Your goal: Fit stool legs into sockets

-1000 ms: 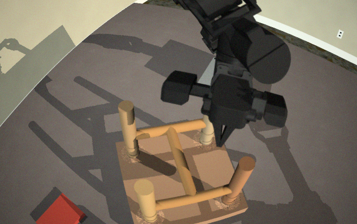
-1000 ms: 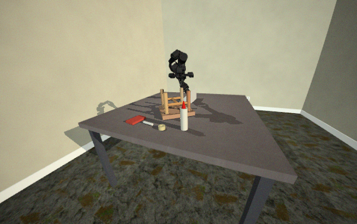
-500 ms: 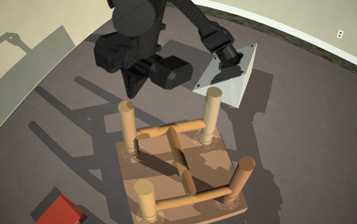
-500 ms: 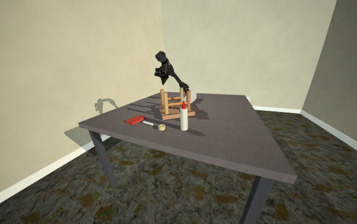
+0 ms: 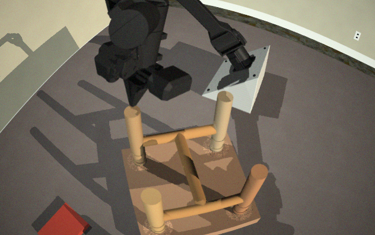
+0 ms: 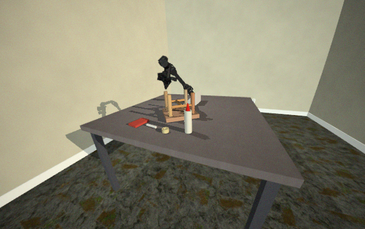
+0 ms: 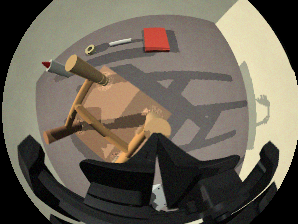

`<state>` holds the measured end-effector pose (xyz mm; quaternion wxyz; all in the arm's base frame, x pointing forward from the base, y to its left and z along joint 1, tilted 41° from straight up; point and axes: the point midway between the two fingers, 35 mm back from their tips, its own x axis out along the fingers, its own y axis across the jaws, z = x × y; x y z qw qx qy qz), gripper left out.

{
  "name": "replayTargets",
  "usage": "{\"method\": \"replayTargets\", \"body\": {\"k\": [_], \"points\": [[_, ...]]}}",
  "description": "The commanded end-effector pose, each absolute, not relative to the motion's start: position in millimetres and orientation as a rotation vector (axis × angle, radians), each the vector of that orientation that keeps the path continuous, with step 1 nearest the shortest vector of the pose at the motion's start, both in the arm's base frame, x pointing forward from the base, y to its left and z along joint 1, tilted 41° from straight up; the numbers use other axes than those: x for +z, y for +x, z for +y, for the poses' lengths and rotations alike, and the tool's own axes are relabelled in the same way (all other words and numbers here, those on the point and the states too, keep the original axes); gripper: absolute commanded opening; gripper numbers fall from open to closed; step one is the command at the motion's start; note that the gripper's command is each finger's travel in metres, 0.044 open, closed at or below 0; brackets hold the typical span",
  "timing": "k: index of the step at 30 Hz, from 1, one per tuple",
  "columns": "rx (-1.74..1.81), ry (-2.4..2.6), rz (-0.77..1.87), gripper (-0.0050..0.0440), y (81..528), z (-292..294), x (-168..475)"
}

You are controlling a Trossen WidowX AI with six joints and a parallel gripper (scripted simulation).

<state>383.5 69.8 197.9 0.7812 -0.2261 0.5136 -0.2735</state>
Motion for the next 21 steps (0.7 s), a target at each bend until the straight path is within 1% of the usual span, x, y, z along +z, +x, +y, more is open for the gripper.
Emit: {"method": "replayTargets", "body": {"k": [1,21], "points": [[-0.591,-0.487,1.101,0.0000,383,66,198],[-0.590,-0.487,1.102,0.0000,385,55,186]]}}
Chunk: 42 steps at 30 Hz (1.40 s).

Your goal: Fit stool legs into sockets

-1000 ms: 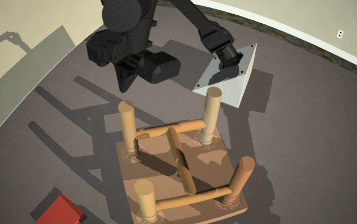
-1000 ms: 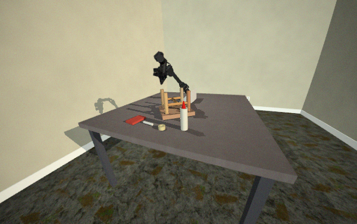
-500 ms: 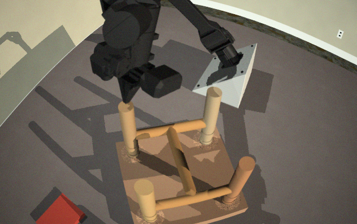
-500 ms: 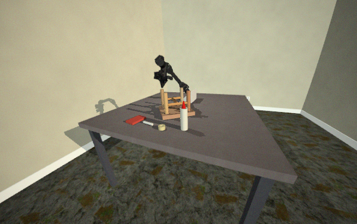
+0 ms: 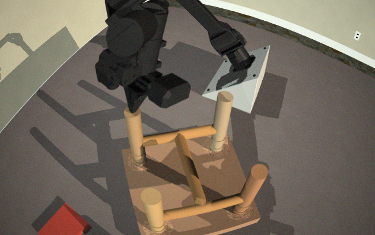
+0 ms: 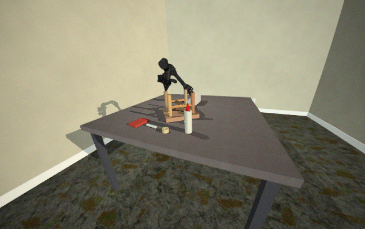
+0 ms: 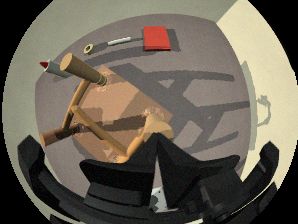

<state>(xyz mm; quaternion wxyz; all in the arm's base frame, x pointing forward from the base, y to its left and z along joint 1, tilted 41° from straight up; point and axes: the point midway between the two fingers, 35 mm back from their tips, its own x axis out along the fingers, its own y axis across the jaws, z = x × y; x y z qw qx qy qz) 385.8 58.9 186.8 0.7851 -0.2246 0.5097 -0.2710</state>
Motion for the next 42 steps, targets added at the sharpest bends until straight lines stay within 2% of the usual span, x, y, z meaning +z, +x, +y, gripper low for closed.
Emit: {"method": "replayTargets", "body": {"k": [1,42], "points": [[-0.590,-0.487,1.102,0.0000,386,54,185],[-0.590,-0.487,1.102,0.0000,387,39,167]]}}
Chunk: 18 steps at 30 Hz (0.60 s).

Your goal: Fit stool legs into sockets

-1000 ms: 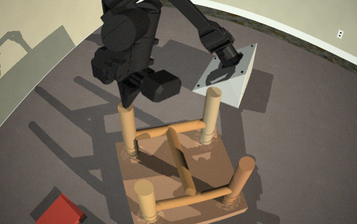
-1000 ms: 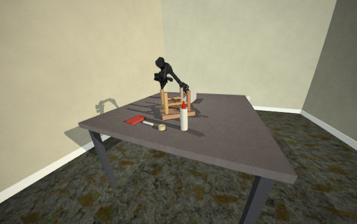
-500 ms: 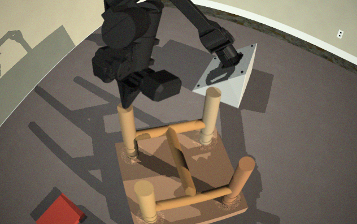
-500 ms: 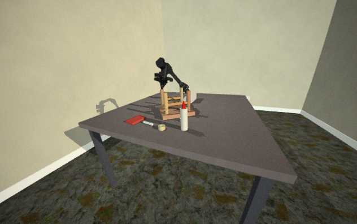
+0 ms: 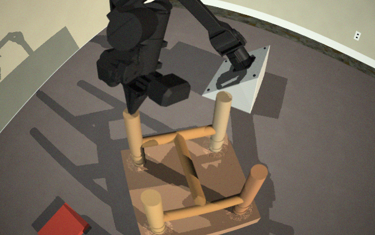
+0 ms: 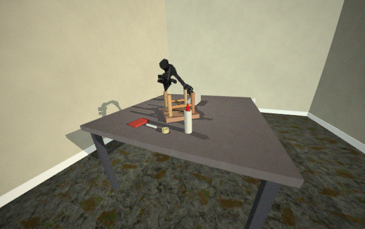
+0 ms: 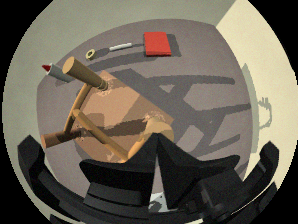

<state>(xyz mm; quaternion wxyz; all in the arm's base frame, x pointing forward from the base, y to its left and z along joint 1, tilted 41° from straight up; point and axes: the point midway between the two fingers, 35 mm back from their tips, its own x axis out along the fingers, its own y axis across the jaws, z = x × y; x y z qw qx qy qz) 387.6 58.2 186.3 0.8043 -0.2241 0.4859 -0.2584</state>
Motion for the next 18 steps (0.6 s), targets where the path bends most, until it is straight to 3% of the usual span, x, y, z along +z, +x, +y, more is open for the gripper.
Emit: {"method": "replayTargets", "body": {"k": [1,18], "points": [[-0.590,-0.487,1.102,0.0000,387.2,38.8,167.1],[-0.590,-0.487,1.102,0.0000,387.4,37.5,165.6]]}}
